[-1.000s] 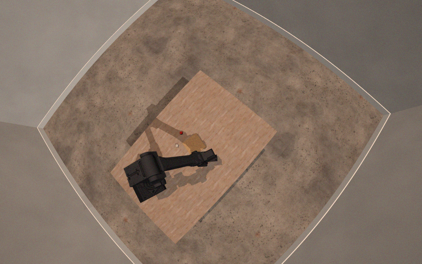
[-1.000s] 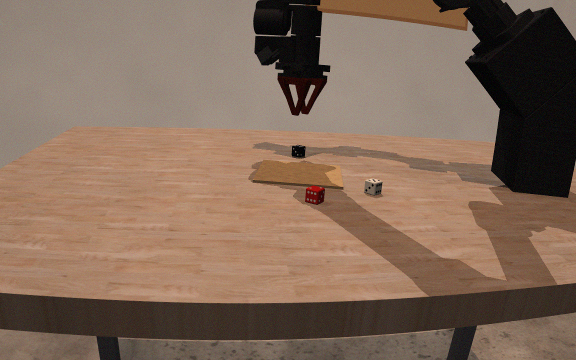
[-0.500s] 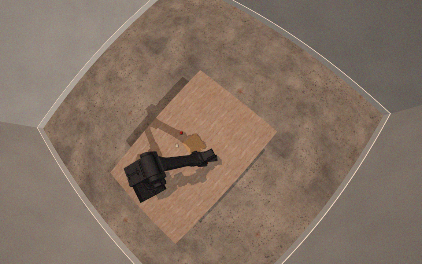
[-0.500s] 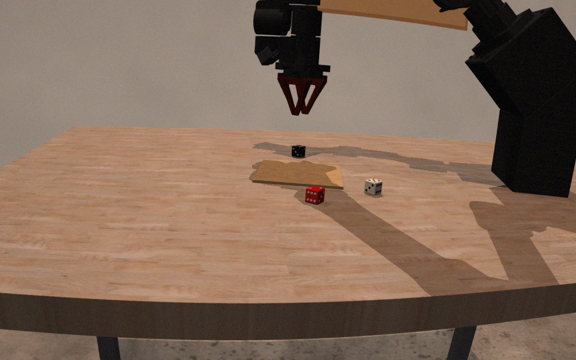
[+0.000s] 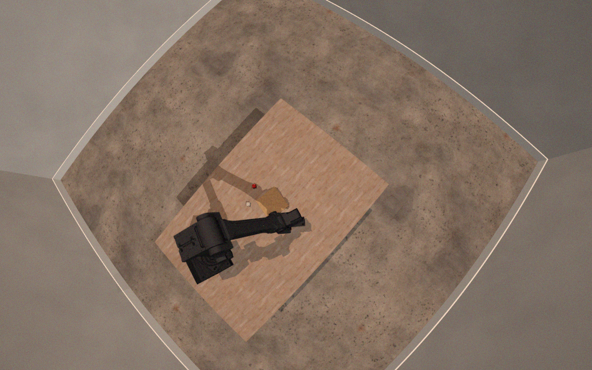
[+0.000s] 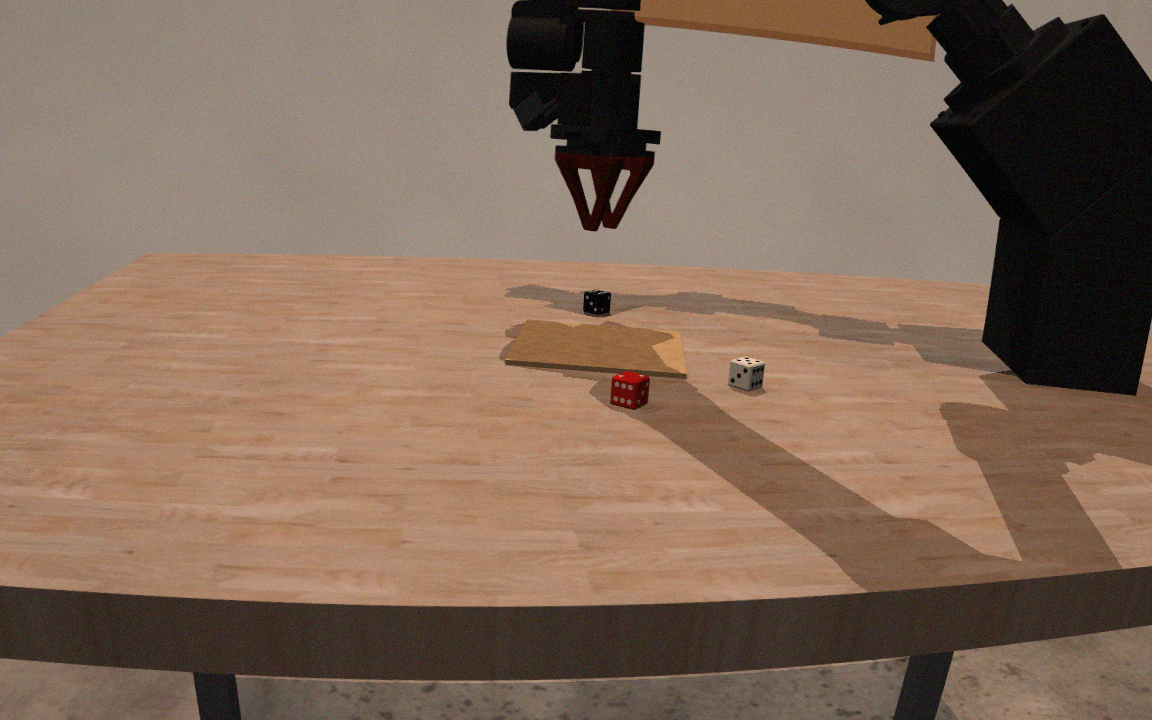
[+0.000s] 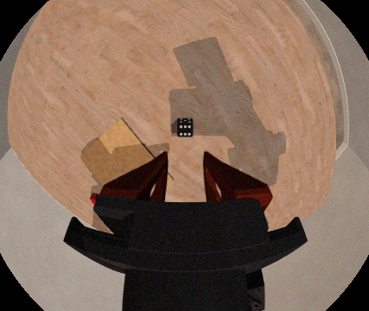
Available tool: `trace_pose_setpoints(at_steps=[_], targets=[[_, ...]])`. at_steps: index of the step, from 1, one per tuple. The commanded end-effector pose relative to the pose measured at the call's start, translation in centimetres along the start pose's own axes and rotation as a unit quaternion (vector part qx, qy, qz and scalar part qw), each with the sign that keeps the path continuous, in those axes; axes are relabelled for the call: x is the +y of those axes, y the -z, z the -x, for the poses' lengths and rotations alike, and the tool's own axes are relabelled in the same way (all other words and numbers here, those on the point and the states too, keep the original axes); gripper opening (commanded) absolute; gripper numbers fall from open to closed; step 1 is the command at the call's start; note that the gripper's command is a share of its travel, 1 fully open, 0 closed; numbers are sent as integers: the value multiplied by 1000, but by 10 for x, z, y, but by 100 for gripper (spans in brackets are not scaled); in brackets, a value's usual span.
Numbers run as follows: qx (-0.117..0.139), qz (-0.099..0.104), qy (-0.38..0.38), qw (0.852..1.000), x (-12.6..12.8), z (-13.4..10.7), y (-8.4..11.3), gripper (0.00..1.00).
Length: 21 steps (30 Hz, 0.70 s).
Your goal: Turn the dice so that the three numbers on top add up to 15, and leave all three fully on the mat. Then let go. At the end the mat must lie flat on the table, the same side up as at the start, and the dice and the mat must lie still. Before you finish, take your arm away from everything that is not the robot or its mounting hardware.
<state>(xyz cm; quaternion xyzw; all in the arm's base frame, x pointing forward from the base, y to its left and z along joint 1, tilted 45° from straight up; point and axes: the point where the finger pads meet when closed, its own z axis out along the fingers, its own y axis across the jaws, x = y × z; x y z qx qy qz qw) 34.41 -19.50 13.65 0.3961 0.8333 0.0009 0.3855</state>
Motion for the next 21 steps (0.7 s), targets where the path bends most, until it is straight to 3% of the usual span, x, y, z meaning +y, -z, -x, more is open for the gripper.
trace_pose_setpoints(at_steps=[1, 21], targets=[[-1, 1, -2, 1000, 2, -1, -4, 34], [-6, 3, -2, 1000, 5, 5, -16, 34]])
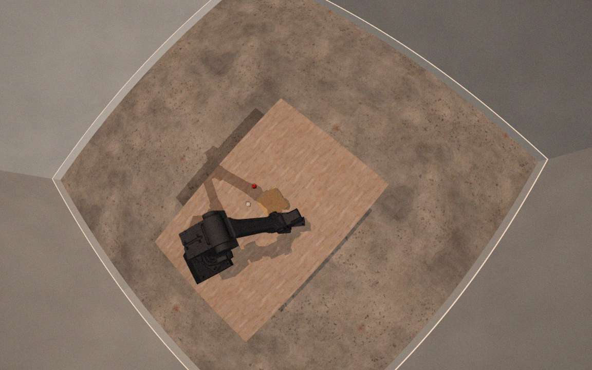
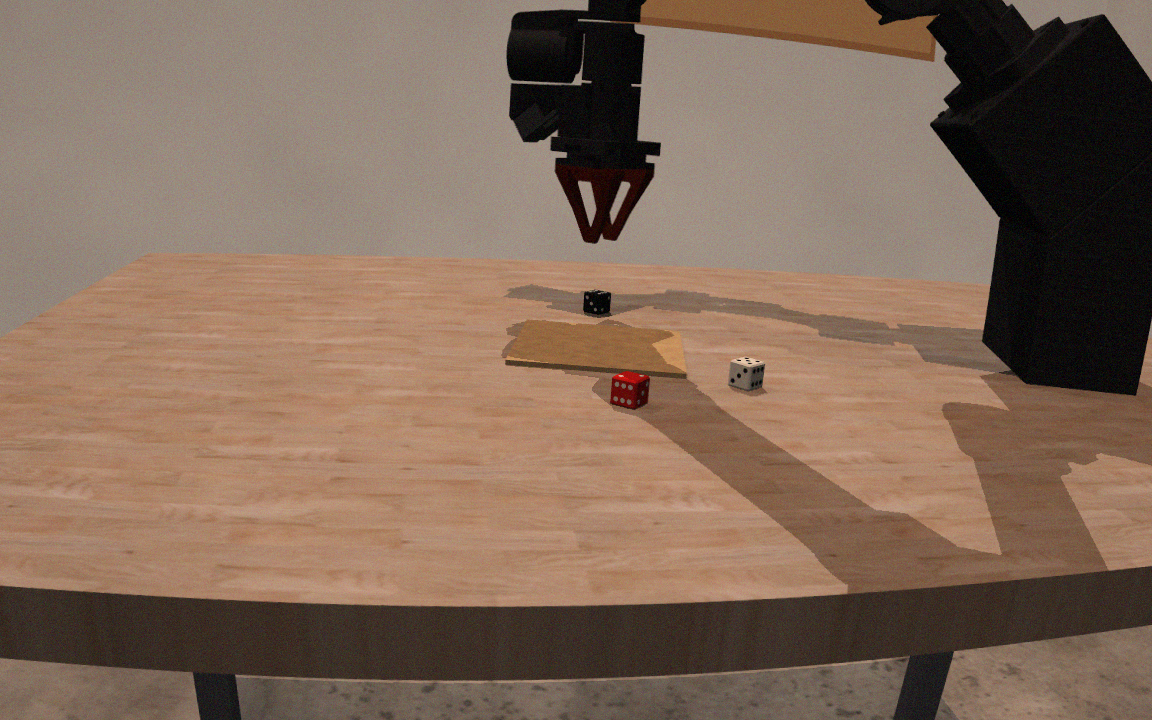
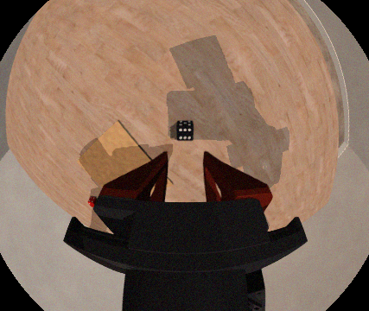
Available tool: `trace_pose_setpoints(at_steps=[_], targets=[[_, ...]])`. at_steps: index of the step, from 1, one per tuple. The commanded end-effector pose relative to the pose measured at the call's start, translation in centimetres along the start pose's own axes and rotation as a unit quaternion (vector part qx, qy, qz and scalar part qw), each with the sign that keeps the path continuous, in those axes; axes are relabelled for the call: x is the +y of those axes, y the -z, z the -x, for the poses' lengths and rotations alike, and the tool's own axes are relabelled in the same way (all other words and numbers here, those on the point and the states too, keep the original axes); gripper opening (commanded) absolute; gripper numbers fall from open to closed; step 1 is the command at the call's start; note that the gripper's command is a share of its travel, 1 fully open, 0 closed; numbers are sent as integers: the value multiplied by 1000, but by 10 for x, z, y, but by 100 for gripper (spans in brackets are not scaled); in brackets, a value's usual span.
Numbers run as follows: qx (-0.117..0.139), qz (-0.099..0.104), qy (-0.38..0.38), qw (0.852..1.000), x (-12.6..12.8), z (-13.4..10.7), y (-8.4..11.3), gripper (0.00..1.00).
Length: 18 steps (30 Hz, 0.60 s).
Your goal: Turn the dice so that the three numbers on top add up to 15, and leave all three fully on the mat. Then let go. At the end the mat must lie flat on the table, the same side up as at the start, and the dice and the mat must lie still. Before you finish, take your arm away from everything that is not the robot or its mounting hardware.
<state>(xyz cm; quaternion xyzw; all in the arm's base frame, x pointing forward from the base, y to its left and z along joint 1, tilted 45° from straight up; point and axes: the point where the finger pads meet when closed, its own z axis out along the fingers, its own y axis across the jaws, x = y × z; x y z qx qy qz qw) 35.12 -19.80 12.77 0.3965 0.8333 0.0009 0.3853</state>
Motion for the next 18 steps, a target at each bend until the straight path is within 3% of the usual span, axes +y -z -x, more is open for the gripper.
trace_pose_setpoints(at_steps=[1, 18], targets=[[-7, 5, -1, 1000, 6, 7, -6, 34], [-9, 5, -1, 1000, 7, 9, -30, 34]])
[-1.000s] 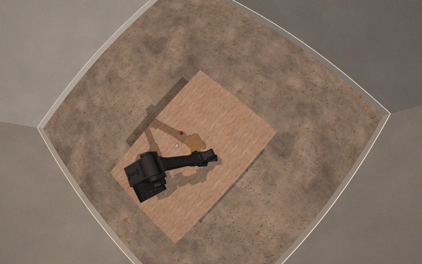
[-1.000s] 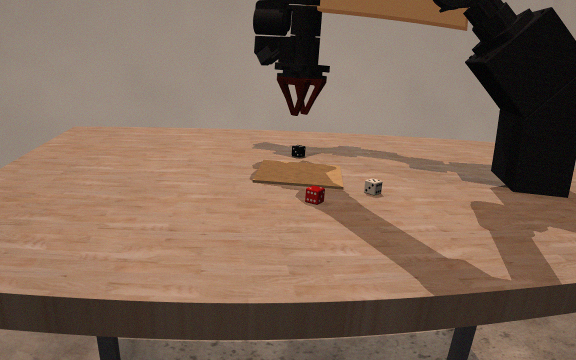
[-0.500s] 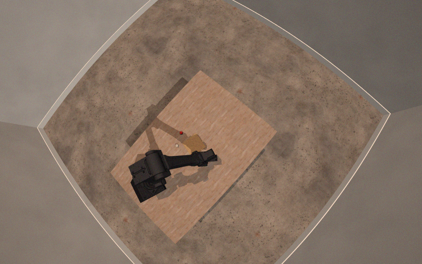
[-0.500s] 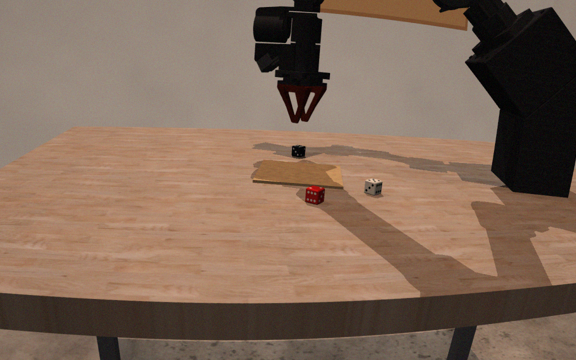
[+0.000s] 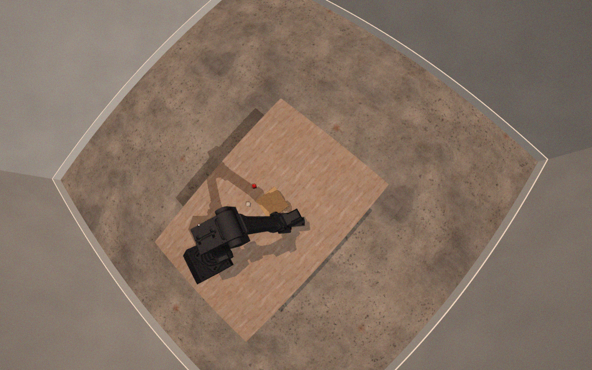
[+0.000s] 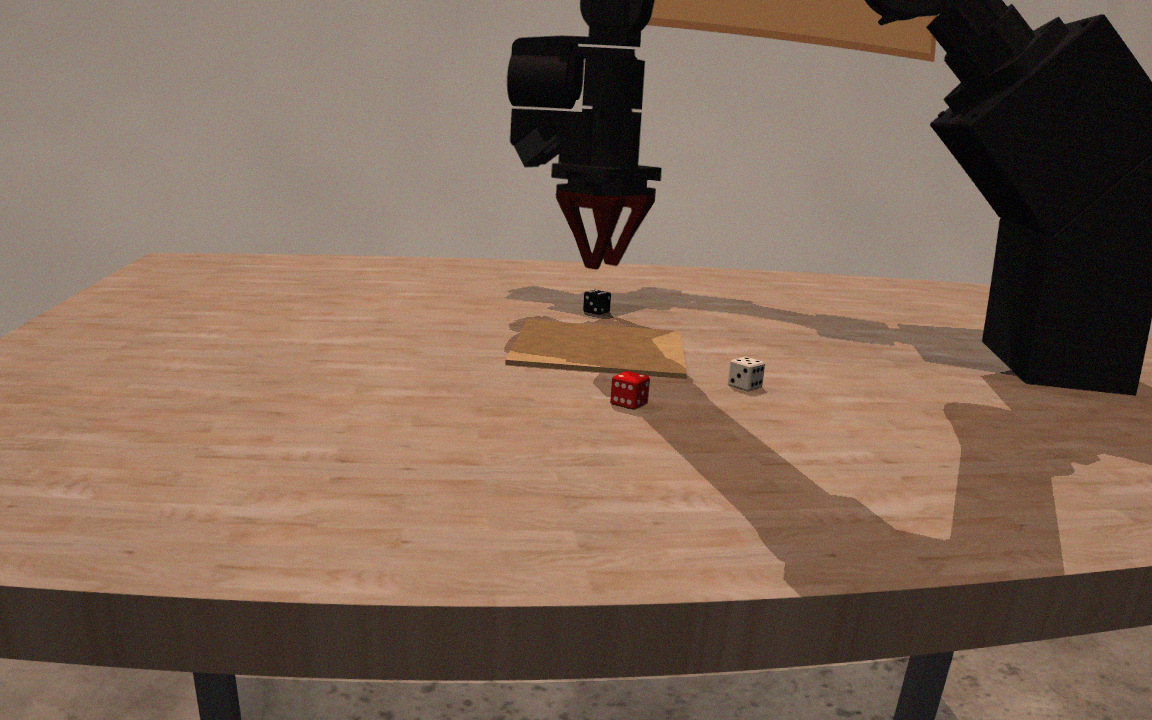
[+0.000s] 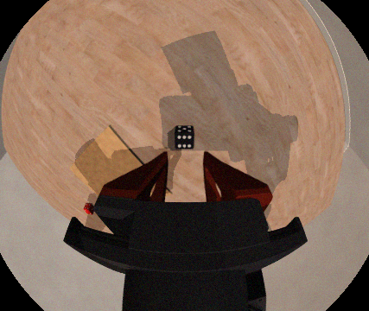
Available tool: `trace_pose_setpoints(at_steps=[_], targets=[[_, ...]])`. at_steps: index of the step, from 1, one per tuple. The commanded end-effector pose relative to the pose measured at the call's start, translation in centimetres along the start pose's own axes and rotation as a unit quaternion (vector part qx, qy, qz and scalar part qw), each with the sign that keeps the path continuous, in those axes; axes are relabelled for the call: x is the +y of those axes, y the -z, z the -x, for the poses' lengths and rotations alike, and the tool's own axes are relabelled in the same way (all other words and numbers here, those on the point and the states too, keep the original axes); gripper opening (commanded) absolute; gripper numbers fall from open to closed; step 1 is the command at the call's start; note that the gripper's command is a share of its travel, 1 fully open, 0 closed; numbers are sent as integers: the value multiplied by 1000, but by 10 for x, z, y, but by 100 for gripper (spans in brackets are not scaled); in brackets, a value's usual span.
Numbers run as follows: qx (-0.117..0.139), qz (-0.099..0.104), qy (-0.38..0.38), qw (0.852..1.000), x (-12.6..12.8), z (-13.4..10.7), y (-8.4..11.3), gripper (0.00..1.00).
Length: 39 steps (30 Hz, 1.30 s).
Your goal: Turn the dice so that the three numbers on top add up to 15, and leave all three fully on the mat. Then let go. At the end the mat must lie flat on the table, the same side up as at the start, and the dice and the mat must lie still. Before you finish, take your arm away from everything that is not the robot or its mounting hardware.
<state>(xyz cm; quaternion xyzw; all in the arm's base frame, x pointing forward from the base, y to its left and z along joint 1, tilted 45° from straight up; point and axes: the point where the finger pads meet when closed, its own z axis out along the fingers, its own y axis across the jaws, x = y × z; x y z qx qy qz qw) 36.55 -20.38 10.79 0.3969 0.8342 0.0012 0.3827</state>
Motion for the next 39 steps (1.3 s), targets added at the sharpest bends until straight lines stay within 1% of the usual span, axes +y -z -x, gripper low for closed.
trace_pose_setpoints(at_steps=[1, 12, 39], targets=[[-12, 6, -1, 1000, 8, 12, -6, 34], [-11, 5, -1, 1000, 7, 11, -17, 34], [-10, 5, -1, 1000, 7, 10, -19, 34]])
